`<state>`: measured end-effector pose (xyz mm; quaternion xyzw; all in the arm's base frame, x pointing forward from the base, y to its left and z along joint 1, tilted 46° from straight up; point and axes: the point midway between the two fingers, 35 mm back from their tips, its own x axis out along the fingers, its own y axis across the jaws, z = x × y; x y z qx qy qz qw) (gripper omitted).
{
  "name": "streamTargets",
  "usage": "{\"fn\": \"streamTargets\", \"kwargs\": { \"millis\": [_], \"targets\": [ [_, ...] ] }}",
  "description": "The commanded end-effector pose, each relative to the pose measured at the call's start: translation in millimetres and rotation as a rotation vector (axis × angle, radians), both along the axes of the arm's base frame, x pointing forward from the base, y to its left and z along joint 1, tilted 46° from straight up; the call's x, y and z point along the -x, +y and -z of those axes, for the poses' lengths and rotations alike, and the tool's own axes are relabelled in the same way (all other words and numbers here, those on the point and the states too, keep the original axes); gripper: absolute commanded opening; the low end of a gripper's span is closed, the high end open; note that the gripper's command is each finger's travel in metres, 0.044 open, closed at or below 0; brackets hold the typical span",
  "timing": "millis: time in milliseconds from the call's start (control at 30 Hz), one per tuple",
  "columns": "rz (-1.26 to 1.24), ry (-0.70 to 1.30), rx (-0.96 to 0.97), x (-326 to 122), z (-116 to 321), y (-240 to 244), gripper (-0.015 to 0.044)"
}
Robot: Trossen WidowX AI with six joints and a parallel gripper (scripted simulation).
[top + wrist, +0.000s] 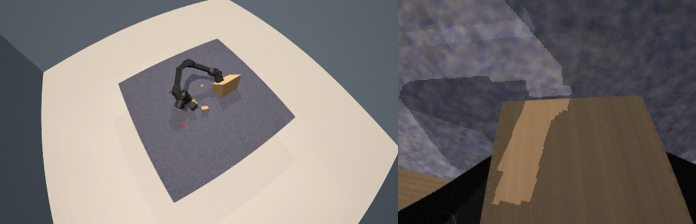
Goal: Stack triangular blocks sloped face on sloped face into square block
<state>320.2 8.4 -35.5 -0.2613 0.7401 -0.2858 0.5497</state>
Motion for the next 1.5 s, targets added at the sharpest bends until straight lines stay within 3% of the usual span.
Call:
{"fn": "streamTargets", "kwargs": {
  "millis": [0,1467],
  "targets": [
    [-0.076,-0.061,-0.005,4.6,-3.8,3.3,0.0000],
    [-0.846,-0.828,-0.094,76.2,-6.2,3.9,0.0000]
  ]
}}
